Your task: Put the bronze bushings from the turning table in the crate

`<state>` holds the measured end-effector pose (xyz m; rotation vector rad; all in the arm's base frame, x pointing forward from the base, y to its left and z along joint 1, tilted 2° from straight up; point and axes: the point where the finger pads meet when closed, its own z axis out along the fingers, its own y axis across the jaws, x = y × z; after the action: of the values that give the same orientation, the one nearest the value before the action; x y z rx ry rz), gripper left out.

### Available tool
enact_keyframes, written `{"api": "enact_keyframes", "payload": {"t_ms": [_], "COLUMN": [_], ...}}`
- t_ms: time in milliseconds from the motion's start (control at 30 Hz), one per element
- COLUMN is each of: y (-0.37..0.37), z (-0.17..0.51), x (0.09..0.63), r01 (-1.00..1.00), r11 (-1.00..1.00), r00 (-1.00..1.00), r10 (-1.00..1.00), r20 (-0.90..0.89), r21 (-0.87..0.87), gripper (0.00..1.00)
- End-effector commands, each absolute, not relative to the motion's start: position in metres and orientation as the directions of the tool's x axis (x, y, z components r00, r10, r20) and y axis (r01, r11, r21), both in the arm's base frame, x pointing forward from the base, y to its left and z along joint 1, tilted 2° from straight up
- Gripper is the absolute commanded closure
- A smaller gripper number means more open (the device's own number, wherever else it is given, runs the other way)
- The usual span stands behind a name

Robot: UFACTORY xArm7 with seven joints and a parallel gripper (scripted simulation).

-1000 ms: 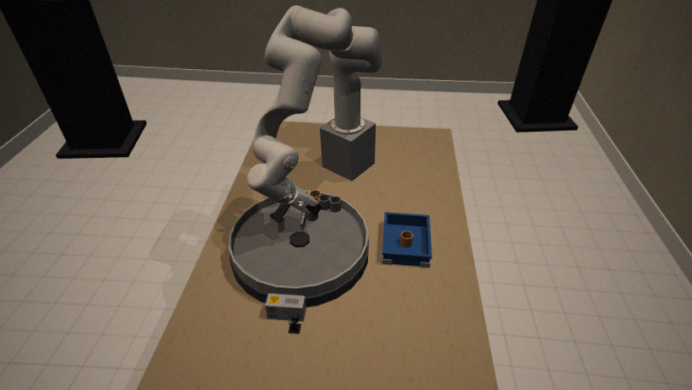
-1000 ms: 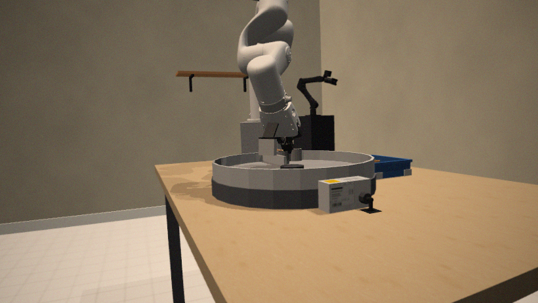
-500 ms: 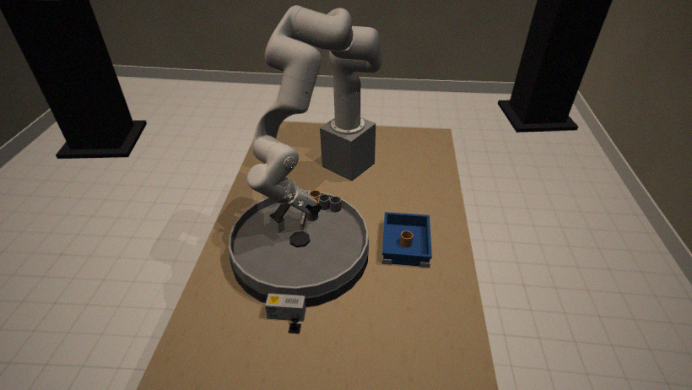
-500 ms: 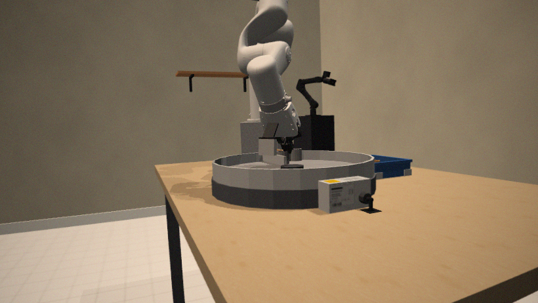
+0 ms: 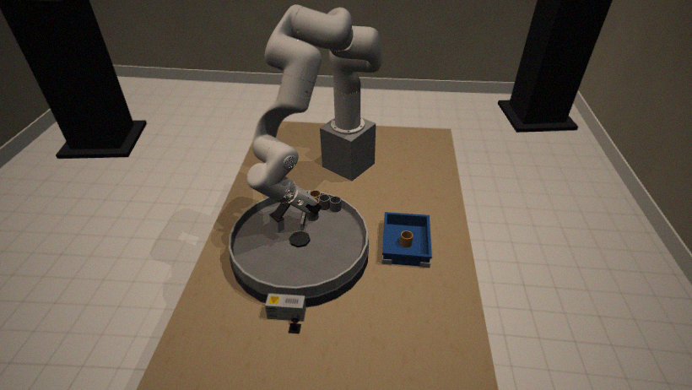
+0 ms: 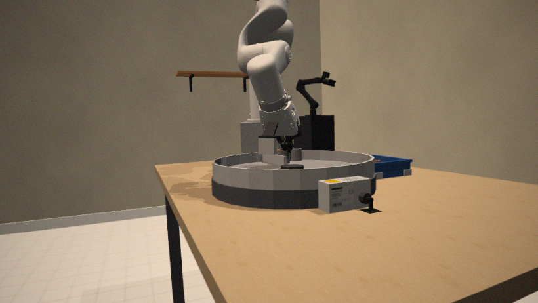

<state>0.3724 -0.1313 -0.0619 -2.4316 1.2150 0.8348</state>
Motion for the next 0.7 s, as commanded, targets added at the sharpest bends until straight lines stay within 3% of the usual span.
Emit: {"api": "enact_keyframes", "payload": {"t_ms": [0, 667], "y": [-0.132, -0.130], "z": [-0.055, 0.005], "x": [0.373, 0.372], "r01": [-0.801, -0.801], "r11": [-0.599, -0.599], "r00": [0.476, 0.476], "r10": [-0.629, -0.629], "r20": [-0.615, -0.615], "r21": [-0.007, -0.007], "gripper": [1.00, 1.00]}}
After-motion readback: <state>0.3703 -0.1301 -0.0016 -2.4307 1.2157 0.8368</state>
